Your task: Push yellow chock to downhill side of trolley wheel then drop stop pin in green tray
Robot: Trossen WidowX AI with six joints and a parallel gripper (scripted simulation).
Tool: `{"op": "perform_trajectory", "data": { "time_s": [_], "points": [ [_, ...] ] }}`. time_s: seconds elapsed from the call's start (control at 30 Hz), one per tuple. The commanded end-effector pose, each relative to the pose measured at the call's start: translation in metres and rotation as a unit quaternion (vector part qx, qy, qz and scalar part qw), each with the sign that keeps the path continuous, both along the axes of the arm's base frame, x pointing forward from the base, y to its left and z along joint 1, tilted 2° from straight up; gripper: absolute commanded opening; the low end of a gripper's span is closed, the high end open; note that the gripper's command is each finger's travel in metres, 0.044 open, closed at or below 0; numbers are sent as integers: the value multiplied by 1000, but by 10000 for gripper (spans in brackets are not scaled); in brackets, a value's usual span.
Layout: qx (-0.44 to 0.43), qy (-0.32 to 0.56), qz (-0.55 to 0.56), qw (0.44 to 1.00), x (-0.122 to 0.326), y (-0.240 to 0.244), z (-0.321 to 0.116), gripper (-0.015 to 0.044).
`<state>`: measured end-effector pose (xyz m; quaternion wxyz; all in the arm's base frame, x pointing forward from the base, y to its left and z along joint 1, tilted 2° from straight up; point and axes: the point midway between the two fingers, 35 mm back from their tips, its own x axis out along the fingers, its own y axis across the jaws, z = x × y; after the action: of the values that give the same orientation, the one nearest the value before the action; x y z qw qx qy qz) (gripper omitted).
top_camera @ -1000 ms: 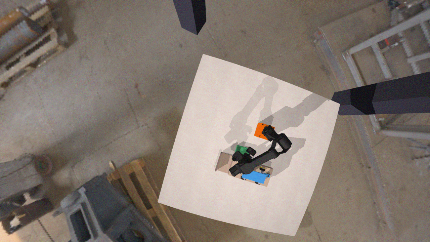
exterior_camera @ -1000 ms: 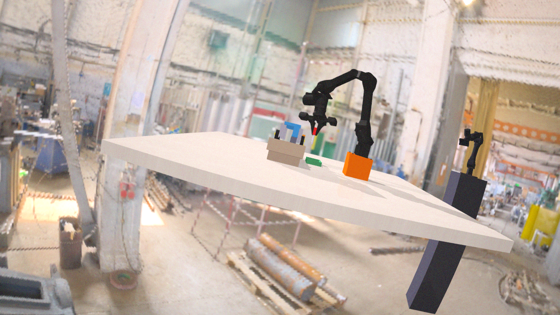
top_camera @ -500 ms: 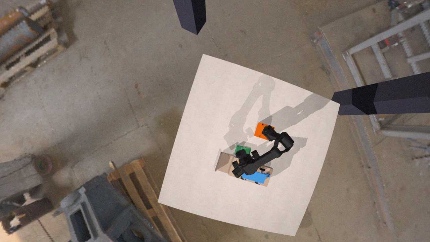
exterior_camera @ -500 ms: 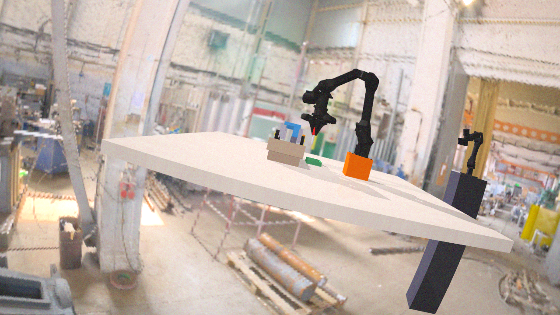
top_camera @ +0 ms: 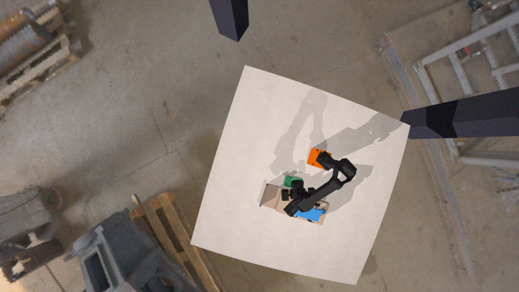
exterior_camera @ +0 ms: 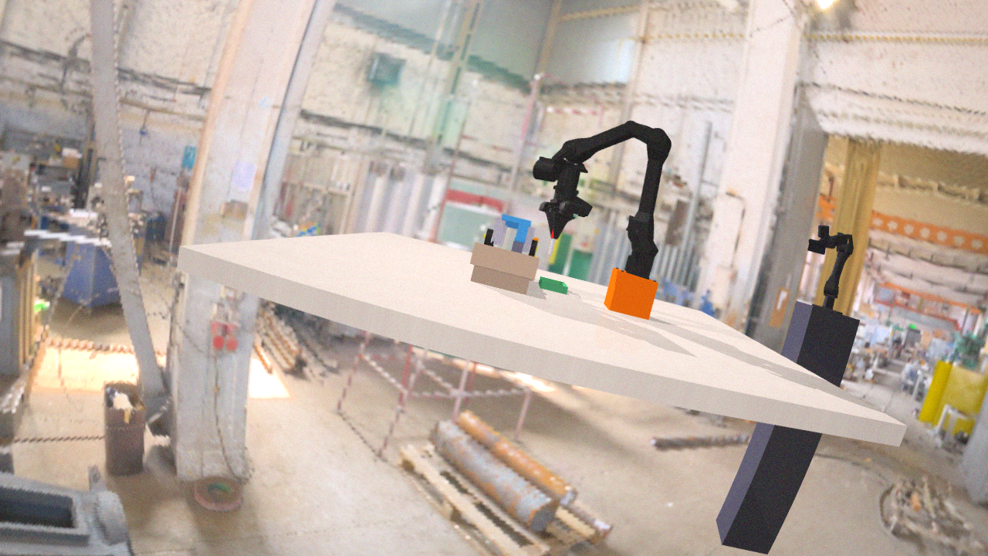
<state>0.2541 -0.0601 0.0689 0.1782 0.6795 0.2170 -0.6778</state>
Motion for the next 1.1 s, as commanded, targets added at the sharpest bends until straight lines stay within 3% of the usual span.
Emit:
{"op": "perform_trajectory", "data": {
  "time_s": [0.0, 0.17, 0.9, 1.07],
  "points": [
    [-14, -2, -57, 998, 0, 0, 1, 0],
    [-26, -4, -123, 992, 0, 1, 2, 0],
    [-36, 0, -162, 986, -27, -4, -19, 0],
    [-77, -15, -161, 984, -26, -6, -30, 0]
  ]
}}
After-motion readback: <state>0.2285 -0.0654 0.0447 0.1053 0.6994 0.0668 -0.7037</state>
